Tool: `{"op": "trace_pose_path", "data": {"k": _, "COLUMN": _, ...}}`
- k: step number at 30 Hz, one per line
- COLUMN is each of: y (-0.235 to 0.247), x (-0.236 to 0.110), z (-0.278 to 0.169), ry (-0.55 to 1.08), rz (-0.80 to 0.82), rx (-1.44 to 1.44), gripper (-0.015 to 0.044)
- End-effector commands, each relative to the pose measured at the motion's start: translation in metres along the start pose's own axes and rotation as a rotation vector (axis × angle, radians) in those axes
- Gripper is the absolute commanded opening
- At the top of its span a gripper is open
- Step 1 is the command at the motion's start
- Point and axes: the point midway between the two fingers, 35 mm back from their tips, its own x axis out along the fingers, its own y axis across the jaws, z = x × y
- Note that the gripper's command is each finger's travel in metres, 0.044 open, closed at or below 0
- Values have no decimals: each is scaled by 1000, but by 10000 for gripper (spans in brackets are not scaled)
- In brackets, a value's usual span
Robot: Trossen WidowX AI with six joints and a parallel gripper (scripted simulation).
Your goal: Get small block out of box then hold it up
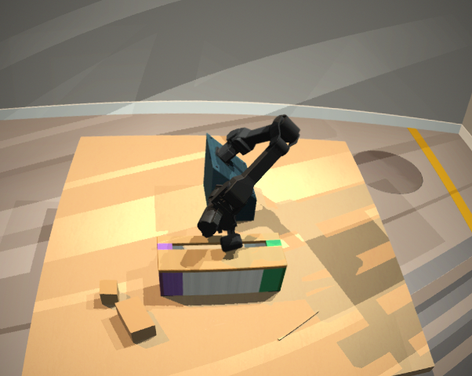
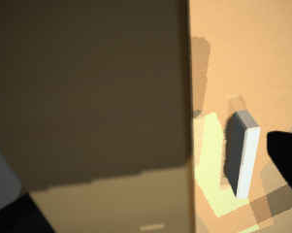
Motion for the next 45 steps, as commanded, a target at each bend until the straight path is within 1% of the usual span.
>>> {"op": "trace_pose_path", "data": {"k": 1, "y": 0, "x": 1, "z": -5, "ry": 4, "rz": 4, "rx": 2, "gripper": 400}}
{"op": "trace_pose_path", "data": {"k": 45, "y": 0, "x": 16, "z": -47, "ry": 7, "rz": 4, "rx": 3, "gripper": 400}}
